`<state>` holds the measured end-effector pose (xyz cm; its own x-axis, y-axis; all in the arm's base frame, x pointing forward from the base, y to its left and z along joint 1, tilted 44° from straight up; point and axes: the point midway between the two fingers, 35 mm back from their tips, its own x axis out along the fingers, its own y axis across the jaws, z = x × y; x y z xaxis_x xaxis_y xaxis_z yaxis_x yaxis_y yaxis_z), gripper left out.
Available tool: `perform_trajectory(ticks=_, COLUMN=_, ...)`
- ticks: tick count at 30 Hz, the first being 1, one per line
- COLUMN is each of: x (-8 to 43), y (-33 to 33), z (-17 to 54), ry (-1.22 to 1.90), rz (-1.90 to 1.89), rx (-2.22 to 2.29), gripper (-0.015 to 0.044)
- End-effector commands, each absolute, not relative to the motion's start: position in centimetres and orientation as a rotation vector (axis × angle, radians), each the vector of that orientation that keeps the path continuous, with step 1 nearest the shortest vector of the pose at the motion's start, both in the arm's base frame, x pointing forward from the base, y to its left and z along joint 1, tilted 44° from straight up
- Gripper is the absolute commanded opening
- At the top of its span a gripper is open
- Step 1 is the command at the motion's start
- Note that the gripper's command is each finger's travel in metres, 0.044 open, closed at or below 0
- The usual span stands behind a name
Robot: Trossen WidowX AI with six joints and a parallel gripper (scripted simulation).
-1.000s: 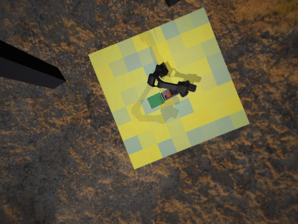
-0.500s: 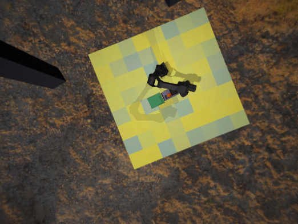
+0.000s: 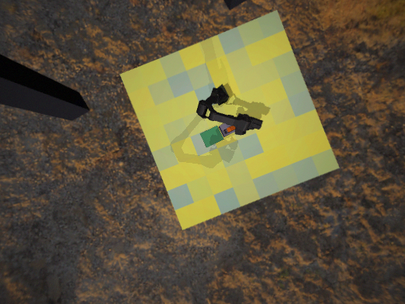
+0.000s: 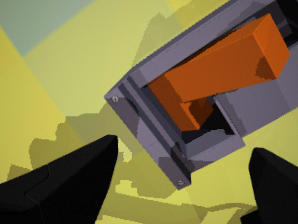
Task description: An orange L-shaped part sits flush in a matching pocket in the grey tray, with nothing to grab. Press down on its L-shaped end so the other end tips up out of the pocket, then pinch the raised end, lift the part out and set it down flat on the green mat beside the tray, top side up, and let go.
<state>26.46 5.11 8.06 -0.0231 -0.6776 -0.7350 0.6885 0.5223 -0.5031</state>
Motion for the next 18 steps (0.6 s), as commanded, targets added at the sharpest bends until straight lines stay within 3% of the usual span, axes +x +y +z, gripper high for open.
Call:
perform_trajectory(ticks=1, x=26.5, y=2.8, z=10.4, ry=0.77, rz=-1.423, rx=0.498, gripper=0.028)
perform_trajectory(ticks=5, x=26.4, y=1.9, z=11.4, ry=0.582, rz=-1.536, rx=0.7, gripper=0.028)
perform_trajectory(ticks=18, x=26.4, y=1.5, z=10.9, ry=0.582, rz=-1.536, rx=0.7, gripper=0.028)
